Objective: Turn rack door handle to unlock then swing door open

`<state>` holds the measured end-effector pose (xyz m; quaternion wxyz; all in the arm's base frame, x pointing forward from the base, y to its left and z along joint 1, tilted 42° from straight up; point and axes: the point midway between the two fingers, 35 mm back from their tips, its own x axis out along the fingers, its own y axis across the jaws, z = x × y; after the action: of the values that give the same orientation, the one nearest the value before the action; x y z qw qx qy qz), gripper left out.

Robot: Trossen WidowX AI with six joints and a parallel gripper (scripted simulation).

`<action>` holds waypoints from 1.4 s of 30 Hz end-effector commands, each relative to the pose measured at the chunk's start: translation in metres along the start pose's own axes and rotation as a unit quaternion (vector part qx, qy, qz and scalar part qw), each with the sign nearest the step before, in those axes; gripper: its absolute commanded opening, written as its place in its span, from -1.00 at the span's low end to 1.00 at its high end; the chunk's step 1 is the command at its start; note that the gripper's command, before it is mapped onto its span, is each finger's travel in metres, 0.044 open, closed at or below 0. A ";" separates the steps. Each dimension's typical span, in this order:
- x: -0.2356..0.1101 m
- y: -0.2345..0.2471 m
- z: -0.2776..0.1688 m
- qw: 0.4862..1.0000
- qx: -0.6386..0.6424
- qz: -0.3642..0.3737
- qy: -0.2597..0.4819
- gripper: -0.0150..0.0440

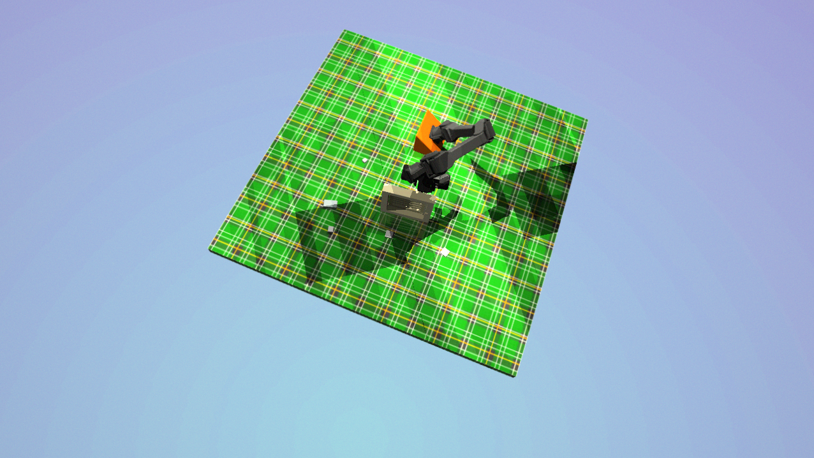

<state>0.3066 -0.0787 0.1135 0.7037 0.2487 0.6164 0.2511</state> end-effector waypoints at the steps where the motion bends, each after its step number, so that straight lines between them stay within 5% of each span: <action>1: 0.006 -0.002 -0.001 1.000 0.006 -0.003 0.009 0.48; 8: 0.006 -0.002 -0.001 1.000 0.006 -0.003 0.009 -0.15; 21: 0.006 -0.002 -0.001 1.000 0.006 -0.003 0.009 -0.44; 26: 0.006 -0.002 -0.001 1.000 -0.011 -0.003 0.009 -0.44; 42: 0.006 -0.002 -0.001 0.921 -0.390 0.001 0.009 -0.44</action>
<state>0.3064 -0.0762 0.1085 0.7413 0.0112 0.5120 0.4339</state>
